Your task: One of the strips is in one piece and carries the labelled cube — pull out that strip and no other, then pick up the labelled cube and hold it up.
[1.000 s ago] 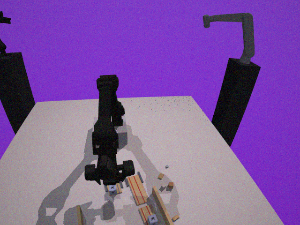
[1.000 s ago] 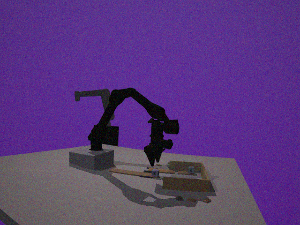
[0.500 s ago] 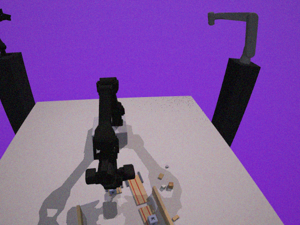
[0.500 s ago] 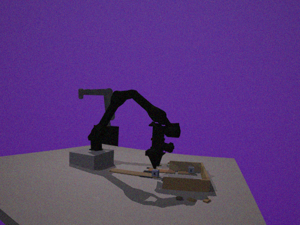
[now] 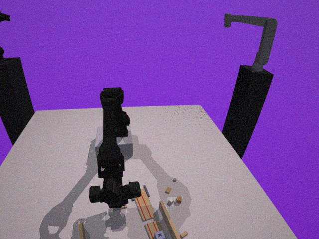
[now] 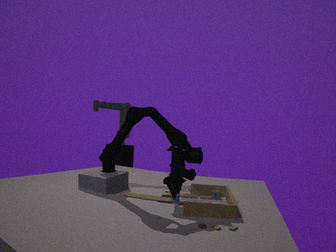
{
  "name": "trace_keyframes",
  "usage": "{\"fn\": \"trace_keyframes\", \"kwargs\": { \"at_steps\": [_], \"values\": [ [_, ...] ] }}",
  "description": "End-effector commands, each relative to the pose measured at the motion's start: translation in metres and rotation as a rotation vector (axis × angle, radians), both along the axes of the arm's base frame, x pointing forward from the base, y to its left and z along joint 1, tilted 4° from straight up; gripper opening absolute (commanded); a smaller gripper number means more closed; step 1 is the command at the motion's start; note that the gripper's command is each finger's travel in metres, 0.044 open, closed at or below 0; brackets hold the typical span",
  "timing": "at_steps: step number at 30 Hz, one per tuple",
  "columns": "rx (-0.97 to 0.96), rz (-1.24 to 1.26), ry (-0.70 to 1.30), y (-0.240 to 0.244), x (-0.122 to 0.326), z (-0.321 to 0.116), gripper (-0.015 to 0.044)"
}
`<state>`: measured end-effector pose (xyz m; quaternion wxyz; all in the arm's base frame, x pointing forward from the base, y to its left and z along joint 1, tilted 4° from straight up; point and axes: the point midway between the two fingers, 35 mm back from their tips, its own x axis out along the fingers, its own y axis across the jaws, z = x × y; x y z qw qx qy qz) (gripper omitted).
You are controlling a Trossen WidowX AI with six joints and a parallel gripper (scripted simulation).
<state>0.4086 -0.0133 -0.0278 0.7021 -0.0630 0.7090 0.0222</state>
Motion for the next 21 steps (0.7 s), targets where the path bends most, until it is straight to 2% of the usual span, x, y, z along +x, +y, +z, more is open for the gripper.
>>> {"fn": "trace_keyframes", "kwargs": {
  "at_steps": [1, 10, 13, 21],
  "values": [
    [0.005, -0.002, 0.008, 0.0004, -0.0027, -0.0091, 0.0250],
    [0.005, -0.002, 0.008, 0.0002, -0.0032, -0.0147, 0.0250],
    [0.000, -0.001, 0.005, -0.0004, -0.0020, -0.0125, 0.0171],
    [0.000, -0.001, 0.005, -0.0004, -0.0020, -0.0125, 0.0118]
  ]
}}
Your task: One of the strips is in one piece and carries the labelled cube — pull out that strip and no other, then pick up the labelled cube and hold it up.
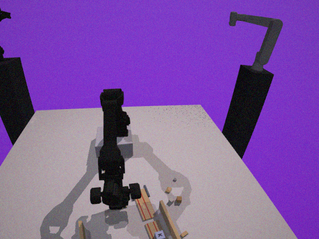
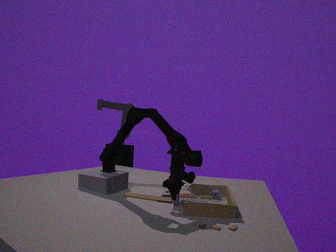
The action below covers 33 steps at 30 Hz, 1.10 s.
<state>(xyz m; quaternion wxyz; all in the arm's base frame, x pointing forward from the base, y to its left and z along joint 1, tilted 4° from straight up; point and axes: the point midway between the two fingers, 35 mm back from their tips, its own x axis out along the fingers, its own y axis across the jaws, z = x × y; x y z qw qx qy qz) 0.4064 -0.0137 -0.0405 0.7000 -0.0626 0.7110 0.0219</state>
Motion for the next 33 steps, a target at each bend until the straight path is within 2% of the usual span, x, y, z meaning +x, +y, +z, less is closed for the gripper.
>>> {"fn": "trace_keyframes", "kwargs": {
  "at_steps": [1, 2, 6, 21, 33],
  "values": [
    [0.000, 0.000, -0.001, 0.000, 0.000, 0.000, 0.0111],
    [0.000, 0.000, -0.001, 0.000, 0.000, 0.000, 0.0105],
    [0.000, 0.000, 0.000, 0.000, -0.002, 0.002, 0.0000],
    [0.005, 0.000, 0.007, 0.004, -0.057, 0.041, 0.0000],
    [0.005, -0.001, 0.009, 0.005, -0.086, 0.043, 0.0000]
  ]
}}
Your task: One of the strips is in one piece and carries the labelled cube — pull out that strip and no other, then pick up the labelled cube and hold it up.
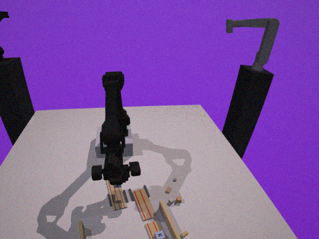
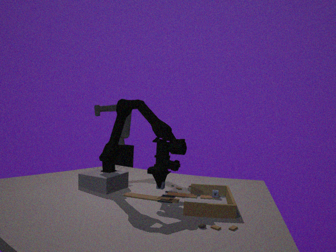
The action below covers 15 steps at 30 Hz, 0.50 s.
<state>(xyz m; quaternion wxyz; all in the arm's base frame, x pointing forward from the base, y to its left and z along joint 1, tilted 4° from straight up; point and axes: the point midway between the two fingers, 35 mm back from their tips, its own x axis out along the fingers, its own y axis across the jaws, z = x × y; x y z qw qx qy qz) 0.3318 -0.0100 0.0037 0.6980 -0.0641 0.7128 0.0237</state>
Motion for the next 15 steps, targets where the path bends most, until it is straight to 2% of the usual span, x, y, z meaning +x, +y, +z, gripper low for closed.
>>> {"fn": "trace_keyframes", "kwargs": {
  "at_steps": [1, 7, 15],
  "values": [
    [0.005, -0.005, 0.004, 0.001, -0.015, -0.001, 0.0000],
    [0.005, -0.005, 0.005, 0.002, -0.027, 0.000, 0.0000],
    [0.005, -0.005, 0.005, 0.003, -0.026, 0.035, 0.0000]
  ]
}}
